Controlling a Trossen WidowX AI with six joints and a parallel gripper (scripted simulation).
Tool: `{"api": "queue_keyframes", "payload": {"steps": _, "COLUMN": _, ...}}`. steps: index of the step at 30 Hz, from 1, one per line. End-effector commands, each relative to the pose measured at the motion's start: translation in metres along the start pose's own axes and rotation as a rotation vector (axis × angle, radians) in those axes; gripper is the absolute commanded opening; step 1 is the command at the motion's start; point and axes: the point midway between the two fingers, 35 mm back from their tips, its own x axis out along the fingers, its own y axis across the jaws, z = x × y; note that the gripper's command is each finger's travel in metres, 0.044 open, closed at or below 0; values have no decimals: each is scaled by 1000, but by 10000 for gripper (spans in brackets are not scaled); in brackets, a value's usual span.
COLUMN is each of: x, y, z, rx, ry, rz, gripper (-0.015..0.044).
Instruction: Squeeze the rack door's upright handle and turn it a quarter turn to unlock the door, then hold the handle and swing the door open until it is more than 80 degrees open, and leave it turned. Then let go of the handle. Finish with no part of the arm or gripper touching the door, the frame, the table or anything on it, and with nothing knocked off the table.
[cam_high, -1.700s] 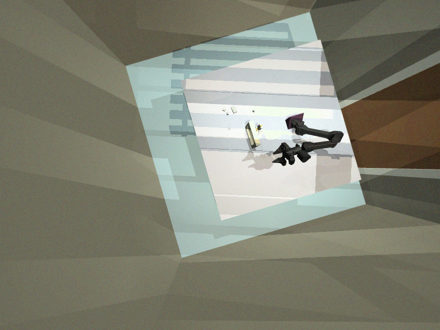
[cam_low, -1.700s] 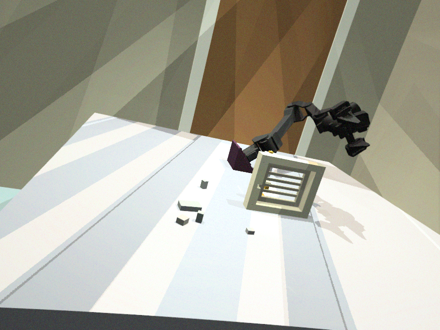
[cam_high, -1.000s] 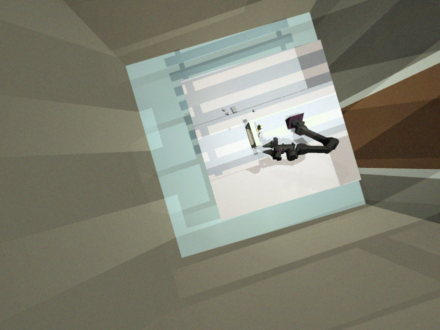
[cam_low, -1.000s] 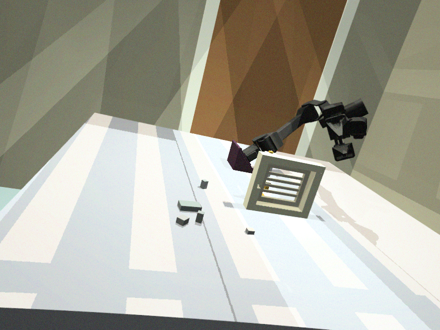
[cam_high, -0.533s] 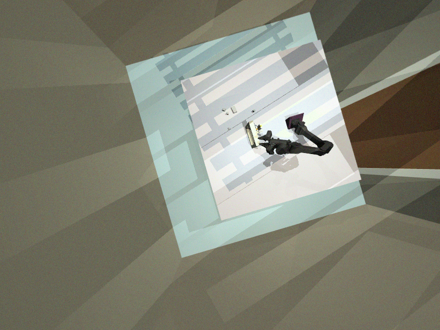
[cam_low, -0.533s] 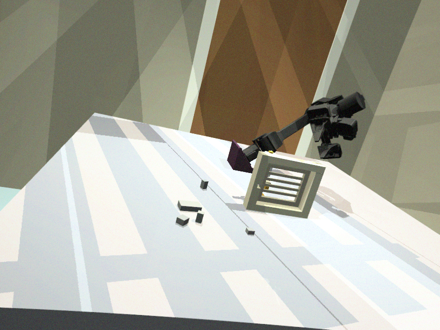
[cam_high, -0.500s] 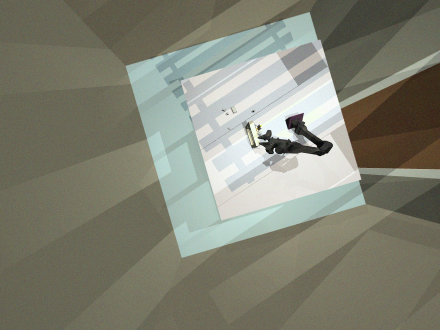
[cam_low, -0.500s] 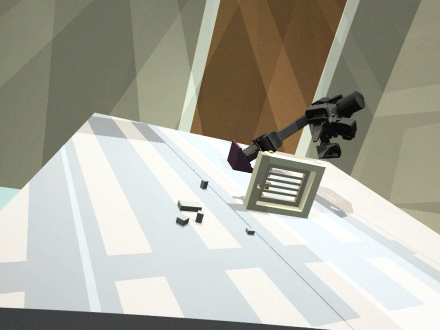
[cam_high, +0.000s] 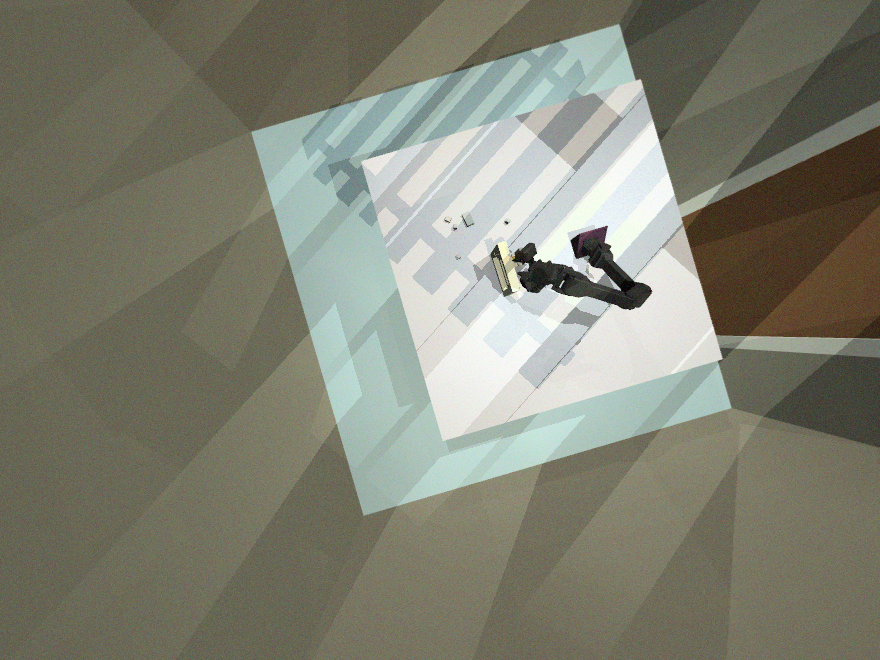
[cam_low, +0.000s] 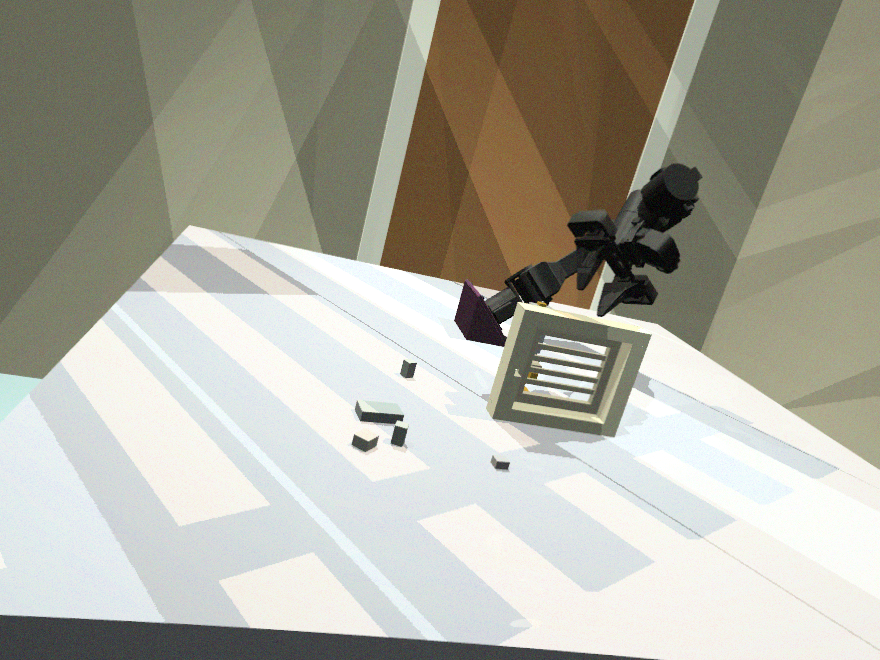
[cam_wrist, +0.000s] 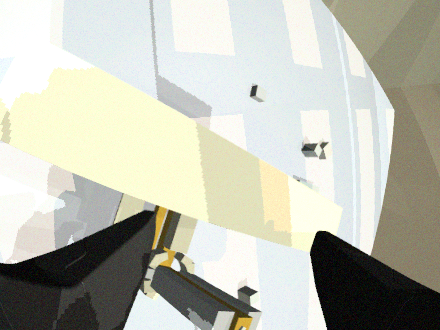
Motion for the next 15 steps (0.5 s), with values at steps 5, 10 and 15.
{"api": "queue_keyframes", "payload": {"steps": 5, "x": 7, "y": -15, "z": -19, "rx": 59, "ry": 101, "rz": 133, "gripper": 288}}
{"api": "queue_keyframes", "payload": {"steps": 10, "x": 10, "y": -22, "z": -30, "rx": 105, "ry": 150, "rz": 223, "gripper": 288}}
{"api": "queue_keyframes", "payload": {"steps": 15, "x": 11, "y": -28, "z": -40, "rx": 158, "ry": 185, "rz": 316, "gripper": 288}}
